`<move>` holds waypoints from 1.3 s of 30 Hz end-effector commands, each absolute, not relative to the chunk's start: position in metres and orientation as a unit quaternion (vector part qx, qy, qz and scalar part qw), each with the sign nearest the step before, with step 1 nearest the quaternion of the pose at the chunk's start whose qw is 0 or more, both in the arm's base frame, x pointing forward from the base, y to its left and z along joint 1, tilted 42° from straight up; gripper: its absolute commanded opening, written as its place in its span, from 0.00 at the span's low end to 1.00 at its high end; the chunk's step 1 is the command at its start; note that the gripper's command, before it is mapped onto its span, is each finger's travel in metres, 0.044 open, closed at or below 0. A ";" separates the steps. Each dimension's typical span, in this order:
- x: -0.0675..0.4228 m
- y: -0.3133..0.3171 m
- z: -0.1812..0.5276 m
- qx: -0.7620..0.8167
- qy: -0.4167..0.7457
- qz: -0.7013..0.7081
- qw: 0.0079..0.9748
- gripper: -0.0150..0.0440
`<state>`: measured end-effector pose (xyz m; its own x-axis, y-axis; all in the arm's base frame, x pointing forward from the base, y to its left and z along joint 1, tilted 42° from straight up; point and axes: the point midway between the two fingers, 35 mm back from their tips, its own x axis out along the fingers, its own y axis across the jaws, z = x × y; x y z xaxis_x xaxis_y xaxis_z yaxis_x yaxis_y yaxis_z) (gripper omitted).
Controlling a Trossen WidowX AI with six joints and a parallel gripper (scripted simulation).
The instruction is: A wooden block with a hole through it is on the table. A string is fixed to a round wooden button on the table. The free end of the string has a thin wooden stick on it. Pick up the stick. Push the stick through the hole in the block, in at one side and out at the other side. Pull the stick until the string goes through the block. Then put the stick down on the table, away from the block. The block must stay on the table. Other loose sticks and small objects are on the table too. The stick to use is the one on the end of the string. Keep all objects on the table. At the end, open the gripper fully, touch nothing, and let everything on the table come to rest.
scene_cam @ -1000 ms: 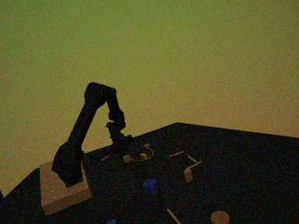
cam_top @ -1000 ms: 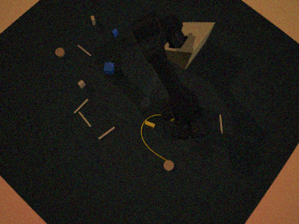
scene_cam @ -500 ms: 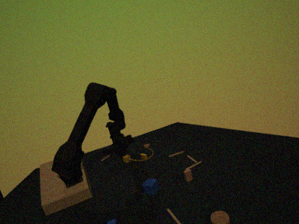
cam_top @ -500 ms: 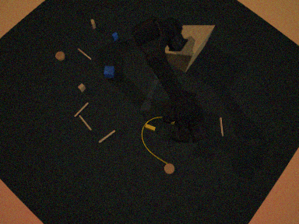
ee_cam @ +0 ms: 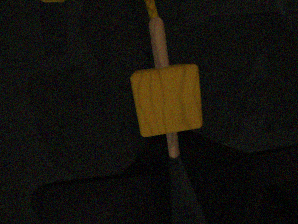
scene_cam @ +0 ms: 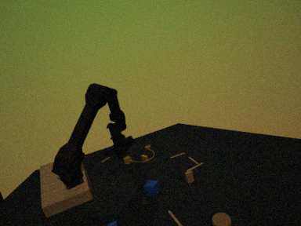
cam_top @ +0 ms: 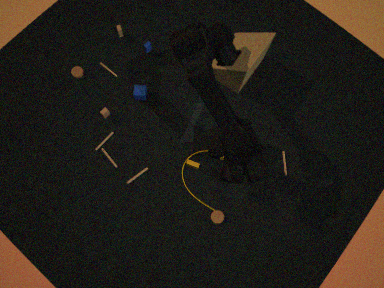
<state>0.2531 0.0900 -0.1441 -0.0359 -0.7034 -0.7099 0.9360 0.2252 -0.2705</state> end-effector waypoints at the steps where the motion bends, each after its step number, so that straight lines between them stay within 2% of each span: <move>1: 0.254 0.091 -0.144 0.150 0.389 -0.605 0.678 0.25; 39: 0.243 0.117 -0.165 0.151 0.390 -0.604 0.678 0.25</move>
